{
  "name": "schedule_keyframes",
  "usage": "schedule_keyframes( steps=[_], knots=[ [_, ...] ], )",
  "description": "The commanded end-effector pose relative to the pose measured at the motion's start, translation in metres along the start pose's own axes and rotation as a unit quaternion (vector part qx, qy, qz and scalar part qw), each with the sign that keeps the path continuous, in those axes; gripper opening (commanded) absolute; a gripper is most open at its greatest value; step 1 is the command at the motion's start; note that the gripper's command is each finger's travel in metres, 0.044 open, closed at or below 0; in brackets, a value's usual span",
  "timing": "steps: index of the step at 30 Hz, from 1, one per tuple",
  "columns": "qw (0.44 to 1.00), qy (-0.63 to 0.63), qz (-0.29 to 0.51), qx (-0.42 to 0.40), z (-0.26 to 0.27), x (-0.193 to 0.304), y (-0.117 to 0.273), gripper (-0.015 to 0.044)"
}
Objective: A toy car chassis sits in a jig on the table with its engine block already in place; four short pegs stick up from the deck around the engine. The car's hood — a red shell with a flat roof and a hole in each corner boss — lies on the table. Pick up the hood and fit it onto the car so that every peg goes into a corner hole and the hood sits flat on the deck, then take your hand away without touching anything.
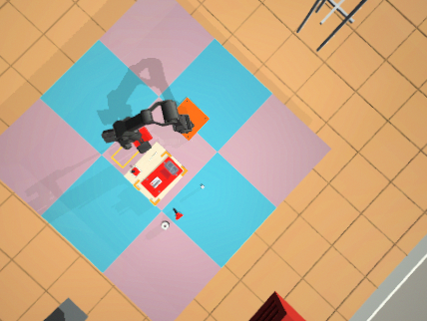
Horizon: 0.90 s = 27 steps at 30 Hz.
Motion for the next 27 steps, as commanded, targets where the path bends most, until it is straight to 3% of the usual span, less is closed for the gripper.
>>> schedule_keyframes(
  steps=[1,2,5,15,26,27],
  knots=[
    [1.0,-0.001,0.001,0.002,0.0,0.001,-0.003,0.044],
    [1.0,-0.001,0.001,0.002,0.0,0.001,-0.003,0.044],
    [1.0,0.0,0.0,0.0,0.0,0.0,-0.001,0.0361],
    [1.0,0.0,0.0,0.0,0.0,0.0,-0.001,0.0295],
    [1.0,-0.001,0.001,-0.001,0.0,0.0,0.02,0.0006],
    [1.0,-0.001,0.001,-0.001,0.0,0.0,0.024,0.0]
  ],
)
Point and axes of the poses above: the point midway between the two fingers, 35 mm back from their tips, its own y axis back along the fingers, its own z axis across the jaws, x = y × z, the point moved 1 cm from there along y, back along the fingers, and after that the axes turned 15 degrees about -y, right-handed, at the moved point
